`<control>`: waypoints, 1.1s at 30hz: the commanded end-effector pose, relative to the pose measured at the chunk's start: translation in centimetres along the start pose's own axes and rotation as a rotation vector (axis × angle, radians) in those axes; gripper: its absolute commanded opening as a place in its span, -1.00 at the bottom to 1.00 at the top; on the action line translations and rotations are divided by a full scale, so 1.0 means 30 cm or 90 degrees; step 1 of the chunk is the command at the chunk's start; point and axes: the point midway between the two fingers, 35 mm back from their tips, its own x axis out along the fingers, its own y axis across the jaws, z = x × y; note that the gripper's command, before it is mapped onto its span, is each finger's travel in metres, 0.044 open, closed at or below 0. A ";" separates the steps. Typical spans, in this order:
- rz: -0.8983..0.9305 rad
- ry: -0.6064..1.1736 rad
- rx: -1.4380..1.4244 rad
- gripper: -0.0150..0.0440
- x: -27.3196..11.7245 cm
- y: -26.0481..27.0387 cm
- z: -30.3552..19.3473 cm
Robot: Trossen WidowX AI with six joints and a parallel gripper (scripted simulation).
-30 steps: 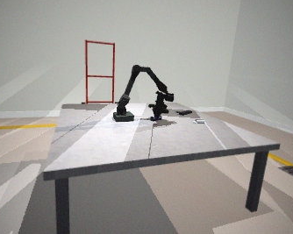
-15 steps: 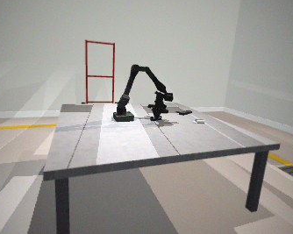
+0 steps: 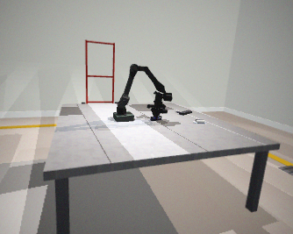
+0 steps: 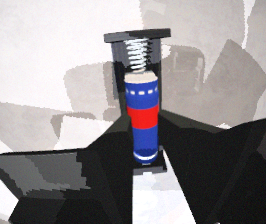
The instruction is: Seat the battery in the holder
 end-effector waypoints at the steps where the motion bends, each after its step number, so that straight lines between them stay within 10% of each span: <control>1: 0.000 0.001 -0.003 -0.28 0.002 0.002 -0.003; 8: 0.000 0.001 -0.003 0.07 0.002 0.002 -0.003; 21: 0.001 0.000 0.000 0.07 -0.049 0.005 -0.005; 33: 0.001 0.000 0.000 1.00 -0.288 0.019 -0.021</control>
